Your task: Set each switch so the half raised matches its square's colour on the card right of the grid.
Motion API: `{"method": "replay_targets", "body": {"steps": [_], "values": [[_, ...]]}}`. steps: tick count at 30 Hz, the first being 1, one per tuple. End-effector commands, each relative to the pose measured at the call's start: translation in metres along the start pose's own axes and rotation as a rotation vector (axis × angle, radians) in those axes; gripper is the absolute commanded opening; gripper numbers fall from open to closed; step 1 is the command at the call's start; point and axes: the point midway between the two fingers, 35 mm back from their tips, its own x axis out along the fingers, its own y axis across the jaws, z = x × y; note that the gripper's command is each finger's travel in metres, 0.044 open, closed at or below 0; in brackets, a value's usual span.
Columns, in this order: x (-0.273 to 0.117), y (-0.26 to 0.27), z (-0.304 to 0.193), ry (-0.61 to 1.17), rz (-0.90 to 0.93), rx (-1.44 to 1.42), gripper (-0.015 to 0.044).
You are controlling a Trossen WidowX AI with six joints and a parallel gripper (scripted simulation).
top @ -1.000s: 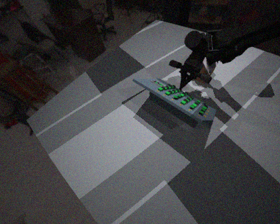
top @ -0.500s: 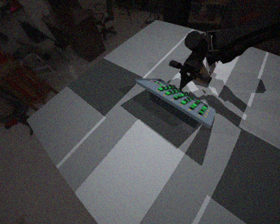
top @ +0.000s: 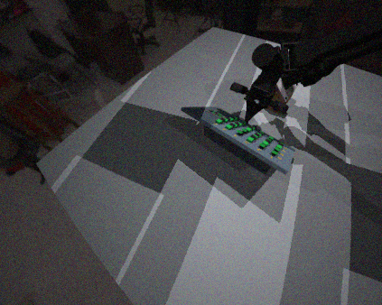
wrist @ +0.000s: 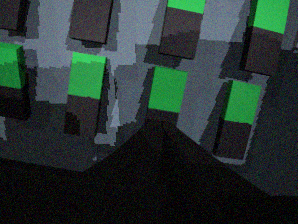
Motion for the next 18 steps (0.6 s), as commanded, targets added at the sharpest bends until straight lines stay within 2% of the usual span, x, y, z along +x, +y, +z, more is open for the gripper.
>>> {"method": "replay_targets", "body": {"steps": [1,18], "values": [[0.0006,-0.0006,-0.0005,0.001,-0.005,0.003,0.0000],[0.0015,-0.0006,-0.0001,0.001,-0.001,0.000,0.0000]]}}
